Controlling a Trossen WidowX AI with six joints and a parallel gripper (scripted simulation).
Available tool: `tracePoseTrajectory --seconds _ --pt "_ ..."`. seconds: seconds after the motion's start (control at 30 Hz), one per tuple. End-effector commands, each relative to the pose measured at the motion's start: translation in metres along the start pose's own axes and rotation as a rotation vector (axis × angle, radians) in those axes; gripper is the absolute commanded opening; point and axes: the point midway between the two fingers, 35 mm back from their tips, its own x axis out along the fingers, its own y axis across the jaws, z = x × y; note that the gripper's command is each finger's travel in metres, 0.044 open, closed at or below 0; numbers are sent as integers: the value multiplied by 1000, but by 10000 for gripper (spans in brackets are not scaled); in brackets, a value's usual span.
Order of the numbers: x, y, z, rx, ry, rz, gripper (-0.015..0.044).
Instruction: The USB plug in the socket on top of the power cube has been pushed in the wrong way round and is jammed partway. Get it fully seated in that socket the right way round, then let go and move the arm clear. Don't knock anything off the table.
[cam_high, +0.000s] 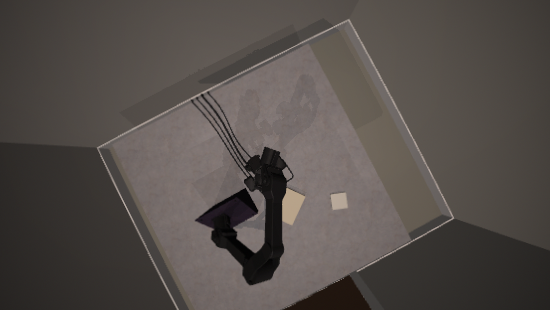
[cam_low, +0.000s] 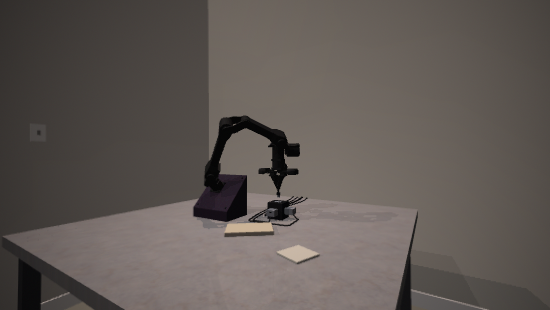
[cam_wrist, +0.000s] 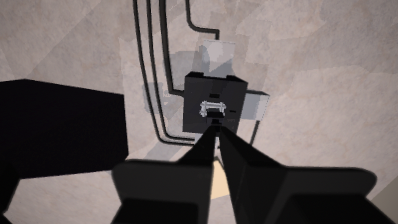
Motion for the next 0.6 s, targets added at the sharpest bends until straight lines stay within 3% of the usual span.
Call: tracePoseTrajectory --seconds 0.0,0.57 --pt "2 0 0 5 6 -1 0" --pt "4 0 -1 14 12 -1 0"
